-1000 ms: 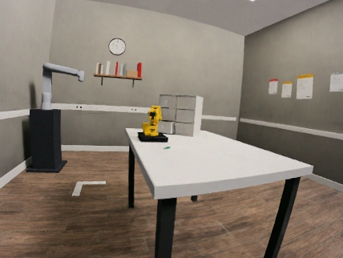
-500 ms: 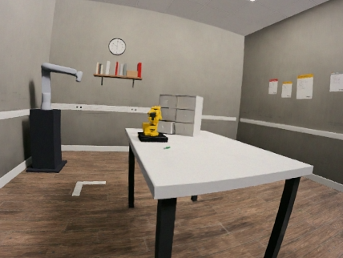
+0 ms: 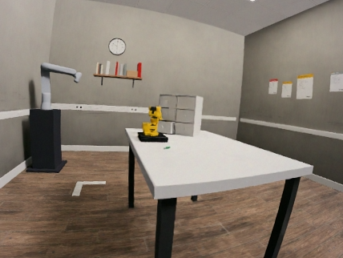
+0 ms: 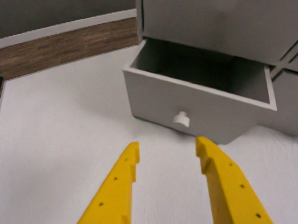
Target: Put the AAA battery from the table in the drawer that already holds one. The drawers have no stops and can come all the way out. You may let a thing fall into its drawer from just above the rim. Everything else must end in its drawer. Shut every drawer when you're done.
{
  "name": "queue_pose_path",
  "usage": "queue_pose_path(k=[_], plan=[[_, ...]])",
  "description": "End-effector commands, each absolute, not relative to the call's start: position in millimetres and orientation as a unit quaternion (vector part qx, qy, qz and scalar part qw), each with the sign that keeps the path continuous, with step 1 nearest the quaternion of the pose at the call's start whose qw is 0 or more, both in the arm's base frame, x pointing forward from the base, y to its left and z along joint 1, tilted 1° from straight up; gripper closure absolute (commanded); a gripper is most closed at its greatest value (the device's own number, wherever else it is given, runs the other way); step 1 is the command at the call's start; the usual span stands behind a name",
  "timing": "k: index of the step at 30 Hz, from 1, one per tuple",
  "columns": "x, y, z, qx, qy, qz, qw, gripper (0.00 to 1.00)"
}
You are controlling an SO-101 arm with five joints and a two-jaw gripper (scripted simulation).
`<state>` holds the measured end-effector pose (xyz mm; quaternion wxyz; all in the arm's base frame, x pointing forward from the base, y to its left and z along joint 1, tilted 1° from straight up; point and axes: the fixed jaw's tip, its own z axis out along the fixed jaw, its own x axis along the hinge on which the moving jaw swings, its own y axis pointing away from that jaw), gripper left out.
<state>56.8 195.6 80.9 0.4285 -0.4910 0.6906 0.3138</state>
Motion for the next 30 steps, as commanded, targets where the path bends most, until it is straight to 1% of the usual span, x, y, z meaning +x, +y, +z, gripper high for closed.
queue_pose_path(k=[1, 14, 30], plan=[[61, 198, 81, -0.484, 0.693, 0.314, 0.432, 0.79], [64, 198, 81, -0.480, 0.696, 0.309, 0.436, 0.79], [74, 209, 69, -0.467, 0.689, 0.314, 0.457, 0.79]])
